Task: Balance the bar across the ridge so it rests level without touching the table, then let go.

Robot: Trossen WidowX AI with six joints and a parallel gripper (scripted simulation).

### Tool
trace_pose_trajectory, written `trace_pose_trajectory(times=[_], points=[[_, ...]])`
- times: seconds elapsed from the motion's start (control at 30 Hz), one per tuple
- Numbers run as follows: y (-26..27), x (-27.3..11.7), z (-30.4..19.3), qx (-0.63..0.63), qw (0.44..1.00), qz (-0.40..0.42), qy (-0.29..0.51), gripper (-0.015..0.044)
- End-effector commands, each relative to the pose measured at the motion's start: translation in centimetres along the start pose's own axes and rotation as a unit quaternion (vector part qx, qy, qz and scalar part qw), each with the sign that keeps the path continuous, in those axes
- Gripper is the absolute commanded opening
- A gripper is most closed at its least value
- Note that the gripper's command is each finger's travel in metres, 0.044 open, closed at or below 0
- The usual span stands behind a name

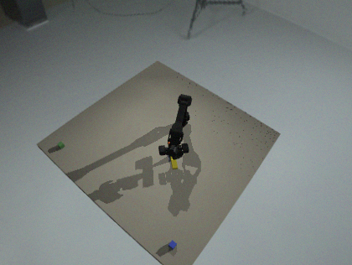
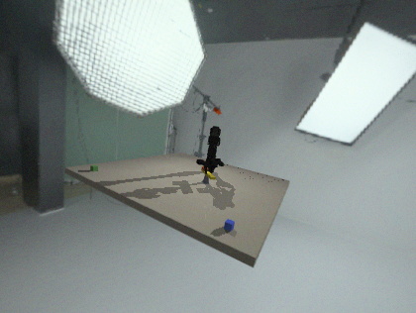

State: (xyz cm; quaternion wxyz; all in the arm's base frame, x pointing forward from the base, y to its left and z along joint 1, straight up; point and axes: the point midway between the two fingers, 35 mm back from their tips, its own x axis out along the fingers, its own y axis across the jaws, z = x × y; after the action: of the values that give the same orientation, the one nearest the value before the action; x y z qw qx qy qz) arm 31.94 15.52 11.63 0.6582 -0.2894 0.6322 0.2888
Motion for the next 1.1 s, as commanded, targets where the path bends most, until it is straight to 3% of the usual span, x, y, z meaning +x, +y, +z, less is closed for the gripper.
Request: trace_pose_trajectory(times=[0.0, 1.07], points=[[0.04, 0.27, 0.01, 0.000, 1.000, 0.002, 0.001, 0.0000], [-0.01, -0.01, 0.07, 0.000, 1.000, 0.000, 0.000, 0.0000]])
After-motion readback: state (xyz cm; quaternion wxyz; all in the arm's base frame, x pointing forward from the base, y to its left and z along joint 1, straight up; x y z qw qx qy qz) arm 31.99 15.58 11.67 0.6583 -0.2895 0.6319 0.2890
